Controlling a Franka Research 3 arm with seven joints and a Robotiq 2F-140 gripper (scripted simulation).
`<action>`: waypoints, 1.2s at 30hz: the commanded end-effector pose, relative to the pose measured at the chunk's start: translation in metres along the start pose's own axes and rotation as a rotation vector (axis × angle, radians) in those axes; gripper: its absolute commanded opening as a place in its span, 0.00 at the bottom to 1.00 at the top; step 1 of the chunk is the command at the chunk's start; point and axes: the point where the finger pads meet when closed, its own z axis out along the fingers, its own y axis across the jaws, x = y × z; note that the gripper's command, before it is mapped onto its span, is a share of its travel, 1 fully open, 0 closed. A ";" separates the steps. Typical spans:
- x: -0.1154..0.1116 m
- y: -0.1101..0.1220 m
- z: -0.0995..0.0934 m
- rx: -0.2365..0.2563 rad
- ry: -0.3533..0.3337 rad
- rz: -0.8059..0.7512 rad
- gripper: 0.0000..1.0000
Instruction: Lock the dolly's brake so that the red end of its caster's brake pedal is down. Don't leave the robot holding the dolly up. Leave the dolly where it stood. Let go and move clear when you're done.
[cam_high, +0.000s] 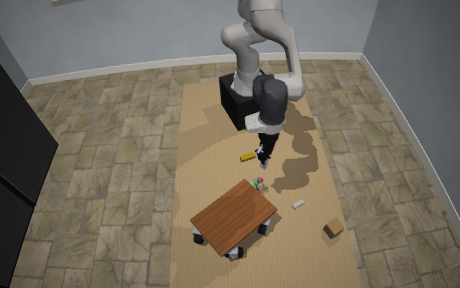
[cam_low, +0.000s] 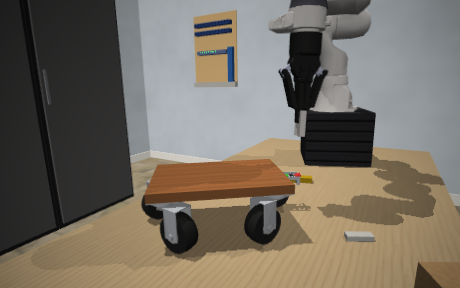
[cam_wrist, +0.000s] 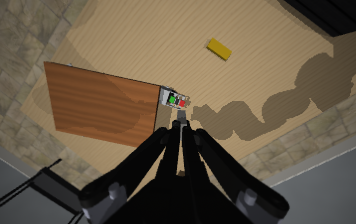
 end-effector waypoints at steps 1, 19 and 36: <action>0.001 -0.002 0.004 -0.009 -0.017 -0.219 0.00; 0.002 -0.001 0.028 0.044 0.062 -0.849 0.00; 0.001 0.000 0.029 0.085 0.110 -1.403 0.00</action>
